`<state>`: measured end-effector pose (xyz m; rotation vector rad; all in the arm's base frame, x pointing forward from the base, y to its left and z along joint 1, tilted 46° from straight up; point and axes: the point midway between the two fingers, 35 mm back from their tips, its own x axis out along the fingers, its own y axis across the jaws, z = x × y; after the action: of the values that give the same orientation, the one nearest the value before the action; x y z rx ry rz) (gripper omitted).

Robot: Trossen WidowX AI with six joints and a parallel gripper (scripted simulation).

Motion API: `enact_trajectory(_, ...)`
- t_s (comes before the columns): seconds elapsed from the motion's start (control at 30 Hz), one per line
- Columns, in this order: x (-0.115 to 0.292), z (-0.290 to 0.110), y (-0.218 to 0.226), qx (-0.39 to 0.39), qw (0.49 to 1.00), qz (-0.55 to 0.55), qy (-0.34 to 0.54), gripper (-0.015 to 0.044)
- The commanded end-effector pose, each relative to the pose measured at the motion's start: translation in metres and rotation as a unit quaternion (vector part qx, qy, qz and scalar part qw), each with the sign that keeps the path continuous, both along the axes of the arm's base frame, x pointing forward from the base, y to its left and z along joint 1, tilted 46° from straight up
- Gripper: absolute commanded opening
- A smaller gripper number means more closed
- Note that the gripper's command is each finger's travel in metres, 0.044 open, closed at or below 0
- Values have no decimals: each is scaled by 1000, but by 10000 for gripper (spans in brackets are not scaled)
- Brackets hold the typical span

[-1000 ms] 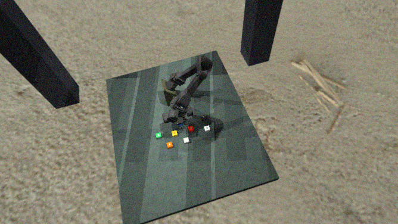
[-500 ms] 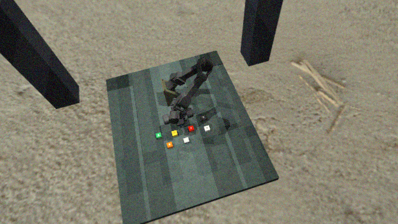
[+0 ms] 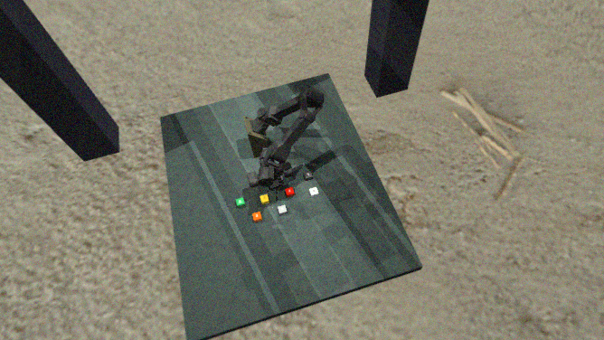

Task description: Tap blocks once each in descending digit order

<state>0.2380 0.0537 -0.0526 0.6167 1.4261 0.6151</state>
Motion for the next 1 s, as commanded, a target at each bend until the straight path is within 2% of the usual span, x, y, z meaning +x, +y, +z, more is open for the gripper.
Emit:
enact_trajectory(0.0, -1, 6, -6, 0, 1000, 1, 1, 20)
enact_trajectory(0.23, -3, 26, -27, 1, 1000, 1, 5, 20)
enact_trajectory(0.4, -6, 74, -76, 0, 1000, 1, 5, 20)
enact_trajectory(0.6, -4, 77, -77, -1, 1000, 1, 5, 20)
enact_trajectory(0.7, 26, 101, -60, -9, 1000, -1, 5, 20)
enact_trajectory(0.83, 68, 152, -13, -7, 1000, -1, 3, 20)
enact_trajectory(0.97, 82, 188, 25, 4, 1000, 2, 2, 20)
